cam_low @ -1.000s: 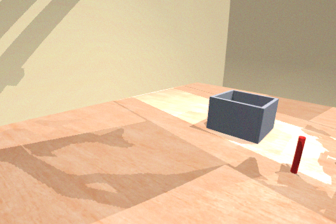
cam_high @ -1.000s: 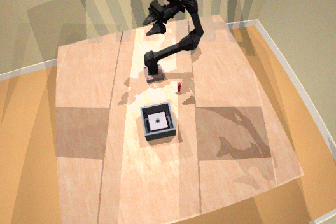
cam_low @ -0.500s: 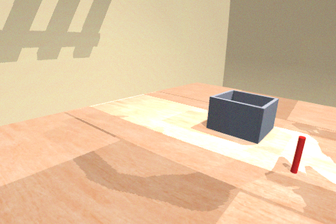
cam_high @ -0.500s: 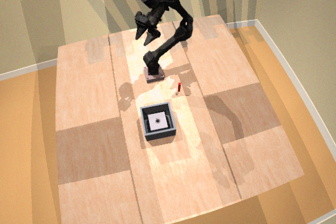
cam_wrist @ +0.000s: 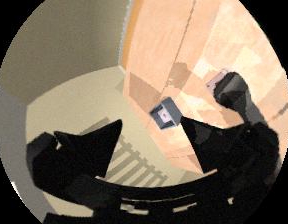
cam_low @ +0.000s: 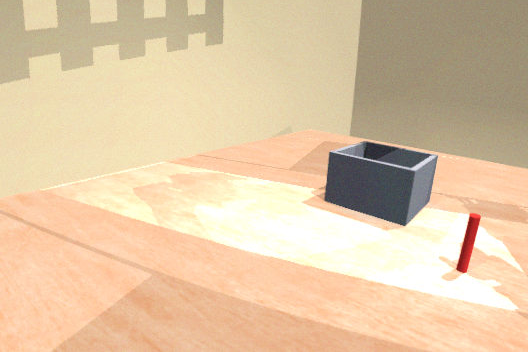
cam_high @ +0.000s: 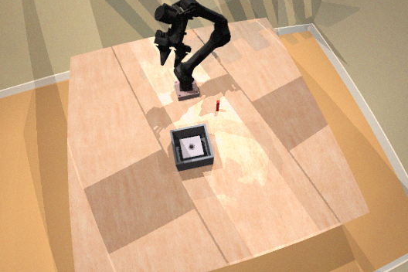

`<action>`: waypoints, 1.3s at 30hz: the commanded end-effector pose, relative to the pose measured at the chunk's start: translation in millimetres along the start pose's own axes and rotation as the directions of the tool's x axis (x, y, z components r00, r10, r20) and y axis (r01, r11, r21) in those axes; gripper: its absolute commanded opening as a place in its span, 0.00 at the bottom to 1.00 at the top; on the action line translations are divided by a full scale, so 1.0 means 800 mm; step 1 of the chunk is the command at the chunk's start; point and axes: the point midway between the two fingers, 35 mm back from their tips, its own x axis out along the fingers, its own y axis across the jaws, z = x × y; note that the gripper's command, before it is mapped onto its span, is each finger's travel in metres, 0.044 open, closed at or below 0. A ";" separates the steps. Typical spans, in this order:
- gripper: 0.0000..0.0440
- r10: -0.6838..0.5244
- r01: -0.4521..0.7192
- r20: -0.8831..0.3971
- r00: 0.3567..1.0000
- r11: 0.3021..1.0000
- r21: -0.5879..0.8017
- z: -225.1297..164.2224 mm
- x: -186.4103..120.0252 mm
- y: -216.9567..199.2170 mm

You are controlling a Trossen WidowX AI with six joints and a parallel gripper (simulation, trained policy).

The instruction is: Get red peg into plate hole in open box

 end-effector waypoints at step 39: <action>1.00 -0.547 0.471 0.067 0.835 0.646 -0.600 -0.109 0.114 -0.158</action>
